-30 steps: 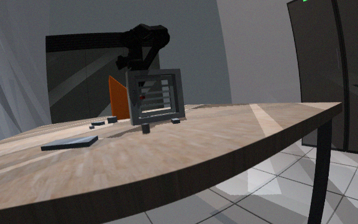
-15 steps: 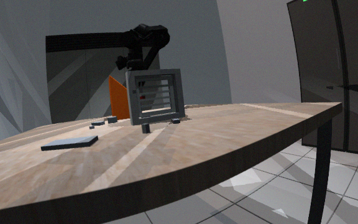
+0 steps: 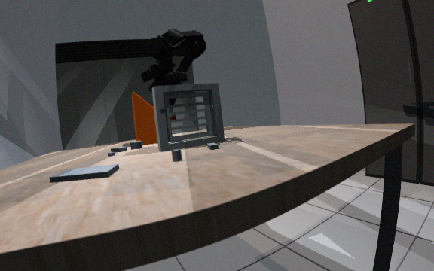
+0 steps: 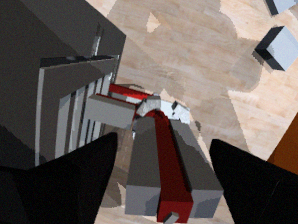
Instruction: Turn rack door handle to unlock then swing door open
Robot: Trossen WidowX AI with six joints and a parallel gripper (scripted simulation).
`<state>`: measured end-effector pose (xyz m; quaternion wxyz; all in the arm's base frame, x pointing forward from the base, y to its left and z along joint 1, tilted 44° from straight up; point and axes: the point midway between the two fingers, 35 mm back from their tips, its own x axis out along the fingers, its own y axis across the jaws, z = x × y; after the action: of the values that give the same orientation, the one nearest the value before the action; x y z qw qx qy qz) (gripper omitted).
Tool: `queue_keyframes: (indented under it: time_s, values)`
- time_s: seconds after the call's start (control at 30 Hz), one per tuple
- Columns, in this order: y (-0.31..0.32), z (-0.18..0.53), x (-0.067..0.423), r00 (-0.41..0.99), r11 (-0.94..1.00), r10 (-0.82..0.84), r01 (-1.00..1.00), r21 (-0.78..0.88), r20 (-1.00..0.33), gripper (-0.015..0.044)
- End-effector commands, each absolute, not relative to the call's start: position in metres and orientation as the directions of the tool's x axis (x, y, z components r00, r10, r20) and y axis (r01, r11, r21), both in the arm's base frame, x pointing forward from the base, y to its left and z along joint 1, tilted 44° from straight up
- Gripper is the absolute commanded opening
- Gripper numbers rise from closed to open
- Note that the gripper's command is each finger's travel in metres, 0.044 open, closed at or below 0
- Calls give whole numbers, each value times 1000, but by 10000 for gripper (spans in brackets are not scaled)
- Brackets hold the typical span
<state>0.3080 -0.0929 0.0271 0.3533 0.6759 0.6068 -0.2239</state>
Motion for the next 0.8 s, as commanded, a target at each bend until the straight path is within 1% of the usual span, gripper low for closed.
queue_keyframes:
  time_s: [0.0, 0.2, 0.4, 0.6, 0.77]
  values:
    - [-93, 28, 309, 167, 104, 663, 945, 311, -730, 286]
    - [-93, 28, 309, 167, 317, 663, 821, 476, -730, 286]
    - [-93, 28, 309, 167, 501, 663, 625, 599, -730, 286]
    - [-93, 28, 309, 167, 642, 663, 374, 669, -730, 286]
    - [-93, 28, 309, 167, 717, 663, 138, 683, -730, 286]
